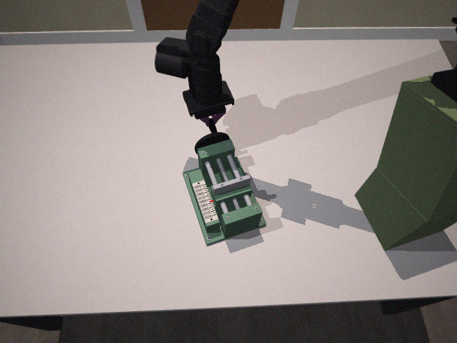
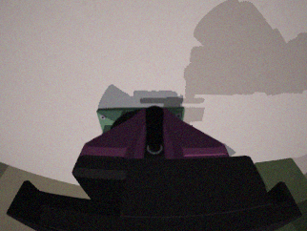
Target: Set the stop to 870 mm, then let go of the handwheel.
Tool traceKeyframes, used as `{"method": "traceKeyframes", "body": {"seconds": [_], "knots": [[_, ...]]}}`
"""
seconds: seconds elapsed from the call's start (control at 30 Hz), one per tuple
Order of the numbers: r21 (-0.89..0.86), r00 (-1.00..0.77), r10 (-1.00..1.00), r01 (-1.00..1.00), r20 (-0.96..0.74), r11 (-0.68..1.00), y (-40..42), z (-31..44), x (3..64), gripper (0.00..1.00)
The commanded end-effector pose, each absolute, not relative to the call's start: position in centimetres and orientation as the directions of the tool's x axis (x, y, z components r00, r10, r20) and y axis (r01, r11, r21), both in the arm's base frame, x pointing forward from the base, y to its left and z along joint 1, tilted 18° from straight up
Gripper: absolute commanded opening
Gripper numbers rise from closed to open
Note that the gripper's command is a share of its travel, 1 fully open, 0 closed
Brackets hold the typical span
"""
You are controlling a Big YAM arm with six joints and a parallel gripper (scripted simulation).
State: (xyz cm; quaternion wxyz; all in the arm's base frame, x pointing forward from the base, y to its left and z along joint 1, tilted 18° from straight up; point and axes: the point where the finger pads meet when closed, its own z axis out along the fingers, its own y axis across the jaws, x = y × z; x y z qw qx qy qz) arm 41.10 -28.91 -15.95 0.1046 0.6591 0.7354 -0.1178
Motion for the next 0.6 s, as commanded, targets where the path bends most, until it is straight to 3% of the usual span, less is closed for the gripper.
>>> {"method": "traceKeyframes", "body": {"seconds": [0.0,0.57], "knots": [[0.035,-0.108,0.934,0.991,-0.342,0.127,-28.5,-12.7,45.2,0.06],[0.010,-0.117,0.938,0.992,-0.326,0.127,-28.1,-15.2,45.7,0.06]]}}
